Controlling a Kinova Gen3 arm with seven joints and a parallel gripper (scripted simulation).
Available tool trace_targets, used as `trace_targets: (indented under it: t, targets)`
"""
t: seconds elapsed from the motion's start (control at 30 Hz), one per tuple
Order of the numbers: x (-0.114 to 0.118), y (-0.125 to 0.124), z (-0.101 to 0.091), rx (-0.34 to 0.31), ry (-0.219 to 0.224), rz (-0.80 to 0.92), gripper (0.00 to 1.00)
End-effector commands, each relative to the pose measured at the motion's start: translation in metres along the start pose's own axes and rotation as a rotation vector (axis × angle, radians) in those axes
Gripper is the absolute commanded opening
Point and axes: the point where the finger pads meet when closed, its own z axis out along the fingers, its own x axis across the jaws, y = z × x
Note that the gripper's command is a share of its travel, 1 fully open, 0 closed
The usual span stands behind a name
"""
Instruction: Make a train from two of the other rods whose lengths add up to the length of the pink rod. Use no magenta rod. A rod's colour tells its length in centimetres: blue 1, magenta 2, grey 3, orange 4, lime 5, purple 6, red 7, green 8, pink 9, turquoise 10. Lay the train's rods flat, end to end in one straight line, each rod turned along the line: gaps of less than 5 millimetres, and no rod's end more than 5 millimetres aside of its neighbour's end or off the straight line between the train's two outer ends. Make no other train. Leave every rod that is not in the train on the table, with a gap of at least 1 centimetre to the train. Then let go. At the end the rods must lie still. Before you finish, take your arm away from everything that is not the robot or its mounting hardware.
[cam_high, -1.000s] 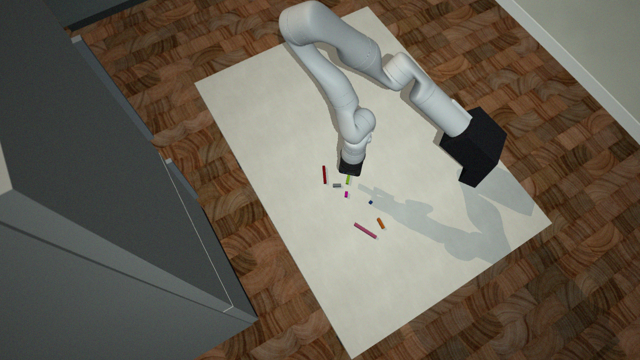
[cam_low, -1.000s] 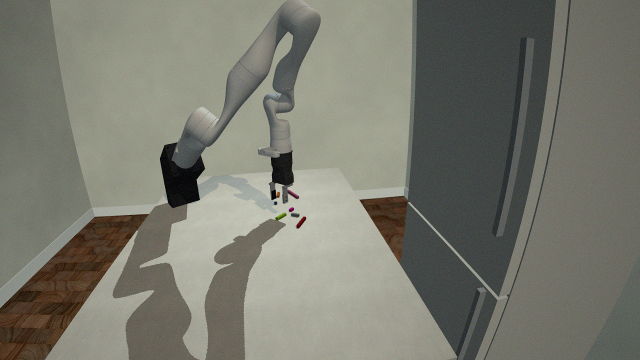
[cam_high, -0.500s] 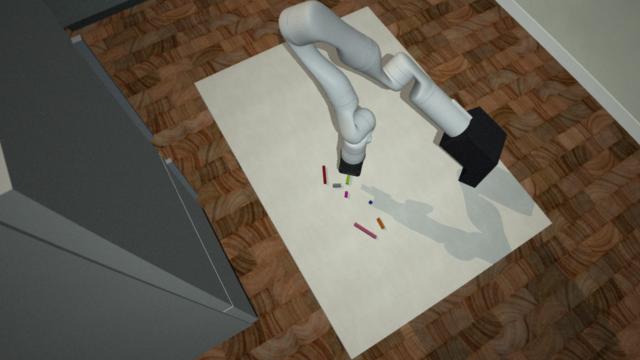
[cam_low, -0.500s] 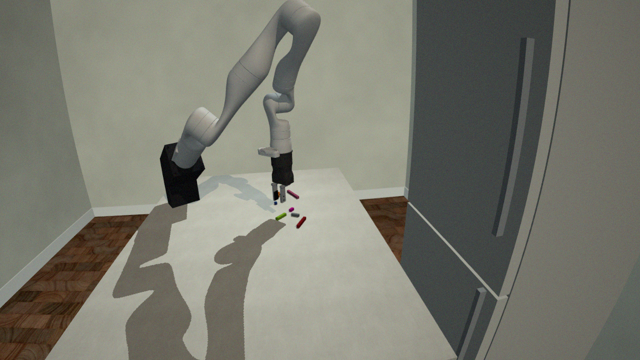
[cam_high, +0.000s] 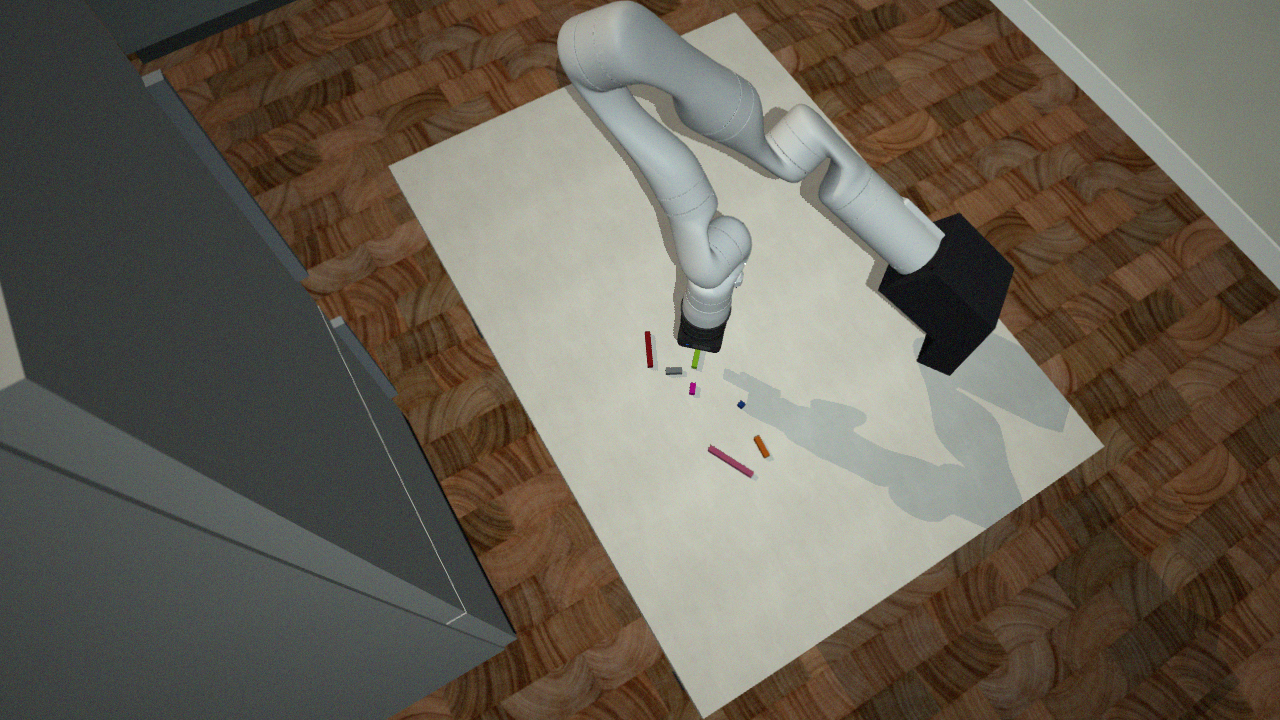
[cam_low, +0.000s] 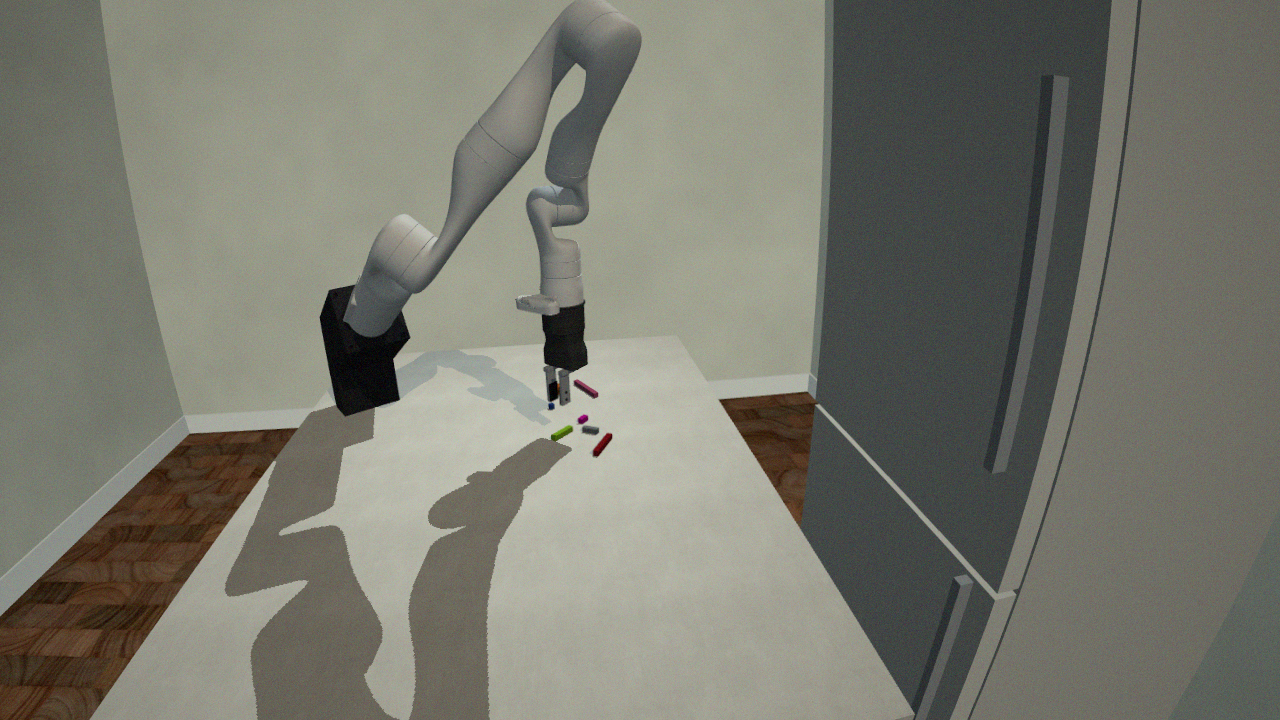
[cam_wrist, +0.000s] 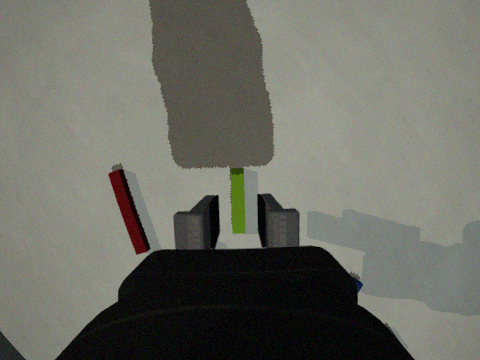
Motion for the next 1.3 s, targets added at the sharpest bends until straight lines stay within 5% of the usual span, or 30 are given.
trace_targets:
  t: [0.0,1.27]
  targets:
    - [0.000,0.000,0.000,-0.001,0.000,0.000,0.54]
    - [0.000,0.001,0.024,-0.001,0.000,0.000,0.54]
